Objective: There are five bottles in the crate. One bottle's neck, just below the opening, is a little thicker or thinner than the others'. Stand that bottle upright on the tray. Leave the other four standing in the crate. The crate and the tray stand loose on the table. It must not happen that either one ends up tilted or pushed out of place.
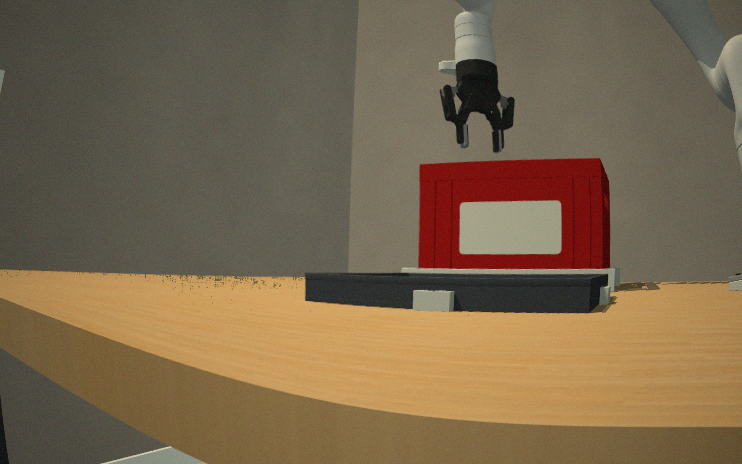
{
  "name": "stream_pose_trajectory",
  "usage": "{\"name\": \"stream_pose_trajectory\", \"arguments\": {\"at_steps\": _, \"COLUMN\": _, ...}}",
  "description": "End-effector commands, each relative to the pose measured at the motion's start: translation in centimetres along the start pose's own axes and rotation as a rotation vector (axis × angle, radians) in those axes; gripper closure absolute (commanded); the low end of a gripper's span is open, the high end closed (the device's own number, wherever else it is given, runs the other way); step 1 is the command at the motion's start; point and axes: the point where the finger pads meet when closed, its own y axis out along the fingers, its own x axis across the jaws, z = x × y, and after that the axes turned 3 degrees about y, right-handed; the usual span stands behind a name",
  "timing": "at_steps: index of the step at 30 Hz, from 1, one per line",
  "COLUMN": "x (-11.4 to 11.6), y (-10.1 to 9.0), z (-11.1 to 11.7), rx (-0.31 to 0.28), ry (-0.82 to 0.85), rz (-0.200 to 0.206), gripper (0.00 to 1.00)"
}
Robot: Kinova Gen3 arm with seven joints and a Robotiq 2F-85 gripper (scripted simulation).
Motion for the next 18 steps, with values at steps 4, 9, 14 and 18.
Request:
{"name": "stream_pose_trajectory", "arguments": {"at_steps": 4, "x": 0.0, "y": 0.4, "z": 0.0, "rx": -0.001, "ry": 0.0, "rz": -0.001, "gripper": 0.36}}
{"name": "stream_pose_trajectory", "arguments": {"at_steps": 9, "x": 0.0, "y": 0.9, "z": 0.0, "rx": -0.001, "ry": 0.0, "rz": -0.001, "gripper": 0.36}}
{"name": "stream_pose_trajectory", "arguments": {"at_steps": 14, "x": 0.0, "y": 1.6, "z": 0.0, "rx": -0.001, "ry": 0.0, "rz": -0.001, "gripper": 0.36}}
{"name": "stream_pose_trajectory", "arguments": {"at_steps": 18, "x": 0.0, "y": 2.1, "z": 0.0, "rx": -0.001, "ry": 0.0, "rz": -0.001, "gripper": 0.36}}
